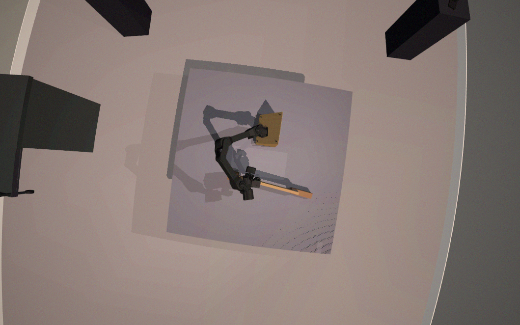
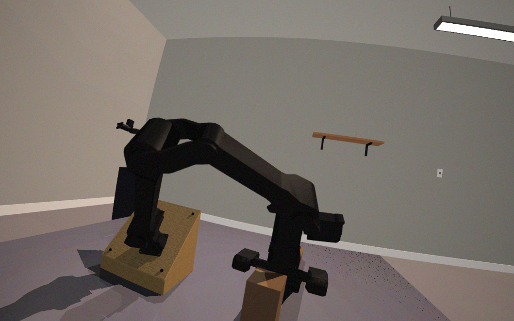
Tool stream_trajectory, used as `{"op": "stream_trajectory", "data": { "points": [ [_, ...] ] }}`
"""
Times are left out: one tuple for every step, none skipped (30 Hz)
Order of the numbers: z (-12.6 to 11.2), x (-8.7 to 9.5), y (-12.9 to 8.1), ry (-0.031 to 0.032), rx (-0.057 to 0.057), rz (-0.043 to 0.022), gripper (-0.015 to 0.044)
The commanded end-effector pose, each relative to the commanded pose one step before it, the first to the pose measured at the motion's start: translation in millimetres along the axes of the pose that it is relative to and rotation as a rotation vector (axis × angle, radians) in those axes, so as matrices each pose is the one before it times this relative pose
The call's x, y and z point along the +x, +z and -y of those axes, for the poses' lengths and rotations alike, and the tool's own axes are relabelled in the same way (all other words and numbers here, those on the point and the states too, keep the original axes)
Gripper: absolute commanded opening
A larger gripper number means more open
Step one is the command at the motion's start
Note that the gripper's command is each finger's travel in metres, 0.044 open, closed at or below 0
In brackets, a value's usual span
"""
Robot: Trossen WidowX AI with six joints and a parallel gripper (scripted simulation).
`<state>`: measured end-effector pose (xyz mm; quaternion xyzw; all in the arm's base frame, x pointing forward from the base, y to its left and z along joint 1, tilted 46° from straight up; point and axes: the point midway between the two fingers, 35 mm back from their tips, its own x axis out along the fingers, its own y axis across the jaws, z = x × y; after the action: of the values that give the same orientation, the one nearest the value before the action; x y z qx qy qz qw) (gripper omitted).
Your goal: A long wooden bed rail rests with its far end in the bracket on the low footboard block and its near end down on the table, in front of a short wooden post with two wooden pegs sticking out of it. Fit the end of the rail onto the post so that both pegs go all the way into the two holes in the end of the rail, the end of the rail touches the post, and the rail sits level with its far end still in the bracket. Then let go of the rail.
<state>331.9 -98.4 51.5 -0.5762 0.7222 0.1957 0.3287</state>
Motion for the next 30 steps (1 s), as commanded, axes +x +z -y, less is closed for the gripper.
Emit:
{"op": "stream_trajectory", "data": {
  "points": [
    [0.78, -5.42, -4.03, -0.01277, -0.0012, -0.00078, 0.0000],
    [0.01, 0.07, -0.30, 0.00000, 0.0000, -0.00001, 0.0000],
    [0.01, 0.07, -0.30, 0.00000, 0.0000, -0.00001, 0.0000],
    [0.01, 0.08, -0.31, 0.00000, 0.0000, -0.00001, 0.0000],
    [0.01, 0.08, -0.32, 0.00000, 0.0000, -0.00001, 0.0000],
    [0.01, 0.09, -0.32, 0.00000, 0.0000, -0.00001, 0.0000],
    [0.01, 0.08, -0.30, 0.00000, 0.0000, -0.00001, 0.0000],
    [0.01, 0.09, -0.31, 0.00000, 0.0000, -0.00001, 0.0000],
    [0.01, 0.09, -0.31, 0.00000, 0.0000, -0.00001, 0.0000],
    [-0.59, 4.62, 3.12, 0.01263, 0.0013, -0.00058, 0.0026],
    [0.00, 0.00, 0.00, 0.00000, 0.0000, 0.00000, 0.0053],
    [0.00, 0.00, 0.00, 0.00000, 0.0000, 0.00000, 0.0079],
    [0.00, 0.00, 0.00, 0.00000, 0.0000, 0.00000, 0.0105],
    [0.00, 0.00, 0.00, 0.00000, 0.0000, 0.00000, 0.0131],
    [0.00, 0.00, 0.00, 0.00000, 0.0000, 0.00000, 0.0158],
    [0.00, 0.00, 0.00, 0.00000, 0.0000, 0.00000, 0.0184],
    [0.00, 0.00, 0.00, 0.00000, 0.0000, 0.00000, 0.0210],
    [0.00, 0.00, 0.00, 0.00000, 0.0000, 0.00000, 0.0236],
    [0.00, 0.00, 0.00, 0.00000, 0.0000, 0.00000, 0.0262],
    [0.00, 0.00, 0.00, 0.00000, 0.0000, 0.00000, 0.0289],
    [0.00, 0.00, 0.00, 0.00000, 0.0000, 0.00000, 0.0315],
    [0.00, 0.00, 0.00, 0.00000, 0.0000, 0.00000, 0.0341],
    [0.00, 0.00, 0.00, 0.00000, 0.0000, 0.00000, 0.0368],
    [0.00, 0.00, 0.00, 0.00000, 0.0000, 0.00000, 0.0394],
    [0.00, 0.00, 0.00, 0.00000, 0.0000, 0.00000, 0.0420],
    [0.00, 0.00, 0.00, 0.00000, 0.0000, 0.00000, 0.0440],
    [0.00, 0.00, 0.00, 0.00000, 0.0000, 0.00000, 0.0440],
    [0.00, 0.00, 0.00, 0.00000, 0.0000, 0.00000, 0.0440],
    [0.00, 0.00, 0.00, 0.00000, 0.0000, 0.00000, 0.0440],
    [0.00, 0.00, 0.00, 0.00000, 0.0000, 0.00000, 0.0440]
  ]
}}
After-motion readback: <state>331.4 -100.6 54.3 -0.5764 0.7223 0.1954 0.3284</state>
